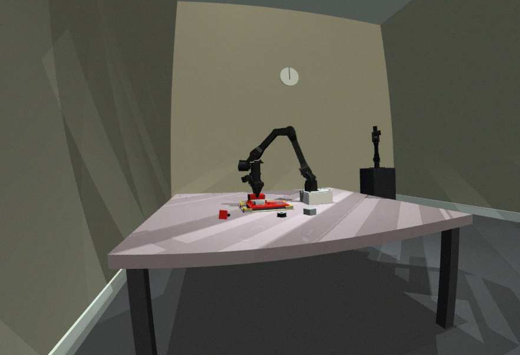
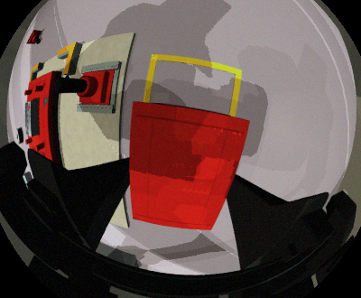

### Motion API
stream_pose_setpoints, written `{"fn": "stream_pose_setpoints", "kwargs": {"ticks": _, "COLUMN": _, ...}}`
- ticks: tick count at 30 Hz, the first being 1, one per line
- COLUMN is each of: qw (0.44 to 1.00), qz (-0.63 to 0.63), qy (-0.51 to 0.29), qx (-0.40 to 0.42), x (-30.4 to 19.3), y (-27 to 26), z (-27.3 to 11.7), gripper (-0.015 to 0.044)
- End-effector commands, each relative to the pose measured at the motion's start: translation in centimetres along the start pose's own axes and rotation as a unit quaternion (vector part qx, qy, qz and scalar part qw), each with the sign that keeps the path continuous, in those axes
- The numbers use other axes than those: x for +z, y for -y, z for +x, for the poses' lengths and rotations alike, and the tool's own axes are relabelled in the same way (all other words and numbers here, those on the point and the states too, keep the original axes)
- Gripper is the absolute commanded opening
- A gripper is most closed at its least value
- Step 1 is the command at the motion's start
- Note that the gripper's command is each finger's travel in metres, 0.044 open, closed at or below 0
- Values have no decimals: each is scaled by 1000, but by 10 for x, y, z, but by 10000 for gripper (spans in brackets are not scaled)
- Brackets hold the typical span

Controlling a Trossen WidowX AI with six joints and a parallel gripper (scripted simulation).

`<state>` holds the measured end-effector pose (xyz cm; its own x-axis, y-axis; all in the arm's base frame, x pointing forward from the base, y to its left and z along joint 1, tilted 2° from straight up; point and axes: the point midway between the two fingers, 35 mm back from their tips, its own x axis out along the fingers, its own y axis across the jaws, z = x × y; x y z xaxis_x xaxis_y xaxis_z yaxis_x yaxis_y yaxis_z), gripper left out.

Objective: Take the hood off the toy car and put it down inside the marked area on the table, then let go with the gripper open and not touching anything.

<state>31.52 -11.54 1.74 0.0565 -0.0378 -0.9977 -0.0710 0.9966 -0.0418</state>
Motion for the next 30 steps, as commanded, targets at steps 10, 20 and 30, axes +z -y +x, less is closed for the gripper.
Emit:
{"fn": "stream_pose_setpoints", "kwargs": {"ticks": 10, "qw": 1000, "qz": -2, "qy": -1, "qx": 2, "x": -1, "y": -1, "z": 6, "gripper": 0}}
{"fn": "stream_pose_setpoints", "kwargs": {"ticks": 20, "qw": 1000, "qz": -2, "qy": -2, "qx": 2, "x": -1, "y": -1, "z": 11, "gripper": 0}}
{"fn": "stream_pose_setpoints", "kwargs": {"ticks": 30, "qw": 1000, "qz": -2, "qy": -2, "qx": 2, "x": -2, "y": -1, "z": 16, "gripper": 0}}
